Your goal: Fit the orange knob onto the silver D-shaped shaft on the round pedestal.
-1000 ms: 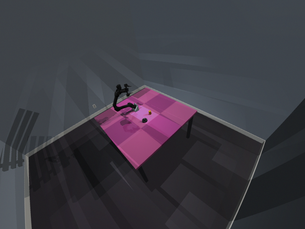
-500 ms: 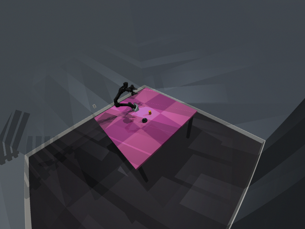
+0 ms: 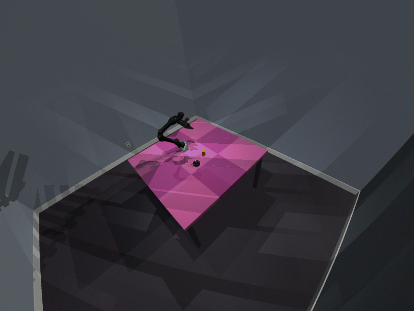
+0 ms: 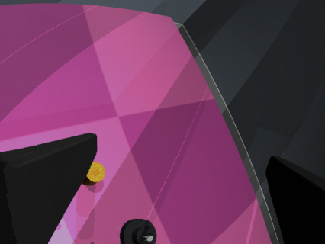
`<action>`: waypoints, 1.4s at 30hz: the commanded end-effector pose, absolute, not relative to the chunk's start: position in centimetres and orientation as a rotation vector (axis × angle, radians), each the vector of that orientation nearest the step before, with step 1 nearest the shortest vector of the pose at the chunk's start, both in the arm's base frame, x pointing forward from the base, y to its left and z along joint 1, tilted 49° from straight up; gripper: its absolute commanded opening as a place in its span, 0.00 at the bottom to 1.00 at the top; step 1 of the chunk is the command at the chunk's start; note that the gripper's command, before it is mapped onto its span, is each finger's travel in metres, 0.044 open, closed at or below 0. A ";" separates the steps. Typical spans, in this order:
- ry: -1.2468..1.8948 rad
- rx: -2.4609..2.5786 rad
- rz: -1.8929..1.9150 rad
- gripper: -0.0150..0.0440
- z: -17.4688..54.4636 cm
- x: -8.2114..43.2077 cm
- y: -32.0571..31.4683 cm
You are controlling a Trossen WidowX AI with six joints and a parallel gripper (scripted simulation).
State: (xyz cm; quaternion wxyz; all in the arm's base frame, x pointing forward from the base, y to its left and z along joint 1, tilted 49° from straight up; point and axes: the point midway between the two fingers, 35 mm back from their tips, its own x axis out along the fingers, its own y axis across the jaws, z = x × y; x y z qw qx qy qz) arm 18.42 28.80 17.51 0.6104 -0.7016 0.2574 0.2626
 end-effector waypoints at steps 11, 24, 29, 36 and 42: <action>1.083 -0.741 -0.138 1.00 8.3 25.4 24.2; 1.102 -0.270 -0.679 1.00 3.3 28.1 19.9; 1.054 -0.094 -0.906 1.00 1.4 28.4 17.8; 0.947 0.107 -1.183 1.00 -0.9 28.5 15.2; 0.944 0.111 -1.190 1.00 -0.9 28.5 15.1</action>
